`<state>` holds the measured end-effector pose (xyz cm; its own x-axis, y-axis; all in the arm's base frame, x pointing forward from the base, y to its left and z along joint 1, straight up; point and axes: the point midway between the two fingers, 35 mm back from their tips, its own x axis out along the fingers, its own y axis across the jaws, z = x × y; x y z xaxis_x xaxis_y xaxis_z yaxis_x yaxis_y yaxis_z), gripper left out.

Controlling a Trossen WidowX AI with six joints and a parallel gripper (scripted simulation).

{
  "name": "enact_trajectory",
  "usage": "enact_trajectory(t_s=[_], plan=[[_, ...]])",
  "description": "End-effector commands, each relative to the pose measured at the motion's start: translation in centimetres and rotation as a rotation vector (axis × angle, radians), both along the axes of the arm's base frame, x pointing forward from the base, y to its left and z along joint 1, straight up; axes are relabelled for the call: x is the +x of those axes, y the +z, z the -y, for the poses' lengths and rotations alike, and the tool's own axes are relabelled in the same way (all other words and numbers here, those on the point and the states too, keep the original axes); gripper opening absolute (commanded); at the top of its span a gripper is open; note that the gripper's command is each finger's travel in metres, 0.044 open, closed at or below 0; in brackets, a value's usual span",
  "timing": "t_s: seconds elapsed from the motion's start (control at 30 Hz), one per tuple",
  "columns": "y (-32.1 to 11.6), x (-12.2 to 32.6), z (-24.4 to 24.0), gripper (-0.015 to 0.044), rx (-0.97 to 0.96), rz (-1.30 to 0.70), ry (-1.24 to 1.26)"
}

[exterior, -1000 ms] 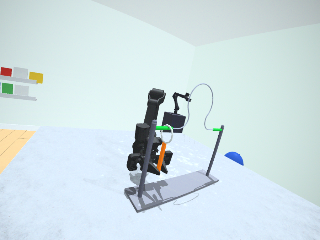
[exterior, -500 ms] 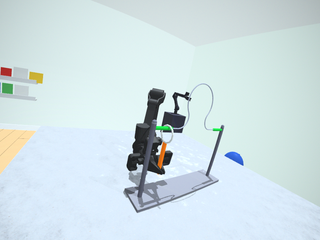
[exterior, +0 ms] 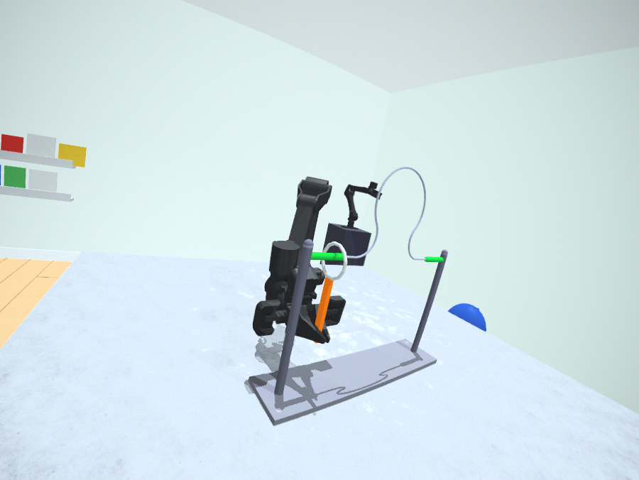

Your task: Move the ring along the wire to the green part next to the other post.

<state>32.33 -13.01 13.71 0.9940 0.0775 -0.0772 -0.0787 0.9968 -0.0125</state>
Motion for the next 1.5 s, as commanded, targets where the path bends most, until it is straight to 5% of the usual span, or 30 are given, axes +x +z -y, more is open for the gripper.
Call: enact_trajectory(t_s=[0.0, 1.47], plan=[[0.8, 0.1, 0.1, -0.0150, -0.005, 0.006, 0.000], [0.8, -0.1, -2.3, -0.0150, 0.002, 0.001, 0.001]])
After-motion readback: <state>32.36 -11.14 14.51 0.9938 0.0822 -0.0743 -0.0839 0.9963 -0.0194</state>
